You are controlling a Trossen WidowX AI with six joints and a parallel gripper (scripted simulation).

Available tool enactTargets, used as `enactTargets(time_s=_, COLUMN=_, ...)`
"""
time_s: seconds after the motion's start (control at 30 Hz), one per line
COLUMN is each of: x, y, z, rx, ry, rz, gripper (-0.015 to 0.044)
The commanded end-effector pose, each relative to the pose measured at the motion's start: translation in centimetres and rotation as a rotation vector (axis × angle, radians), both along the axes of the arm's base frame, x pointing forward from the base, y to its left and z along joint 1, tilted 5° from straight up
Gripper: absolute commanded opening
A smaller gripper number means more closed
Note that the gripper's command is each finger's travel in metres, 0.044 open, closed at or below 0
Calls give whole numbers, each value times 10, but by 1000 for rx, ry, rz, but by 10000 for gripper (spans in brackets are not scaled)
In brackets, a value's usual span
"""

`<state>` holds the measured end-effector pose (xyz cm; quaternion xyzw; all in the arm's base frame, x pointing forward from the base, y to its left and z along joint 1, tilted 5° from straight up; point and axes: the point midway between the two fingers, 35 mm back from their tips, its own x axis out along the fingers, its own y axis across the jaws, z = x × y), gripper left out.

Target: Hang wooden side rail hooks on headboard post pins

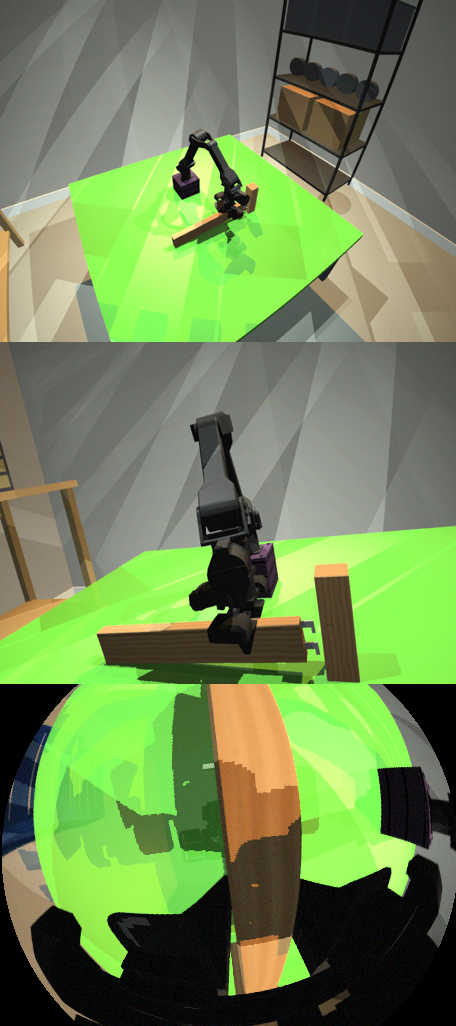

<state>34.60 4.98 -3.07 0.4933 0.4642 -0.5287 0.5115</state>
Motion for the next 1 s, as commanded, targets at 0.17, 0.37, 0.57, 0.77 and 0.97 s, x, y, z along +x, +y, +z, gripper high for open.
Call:
enactTargets(time_s=0.17, x=4, y=3, z=4, rx=4, ry=-14, rz=1, gripper=0)
enactTargets(time_s=0.37, x=4, y=4, z=4, rx=4, ry=-14, rz=1, gripper=0)
enactTargets(time_s=0.57, x=3, y=4, z=3, rx=4, ry=-14, rz=1, gripper=0)
enactTargets(time_s=0.77, x=3, y=5, z=2, rx=4, ry=-14, rz=1, gripper=0)
enactTargets(time_s=0.97, x=2, y=6, z=1, rx=4, ry=-14, rz=1, gripper=0)
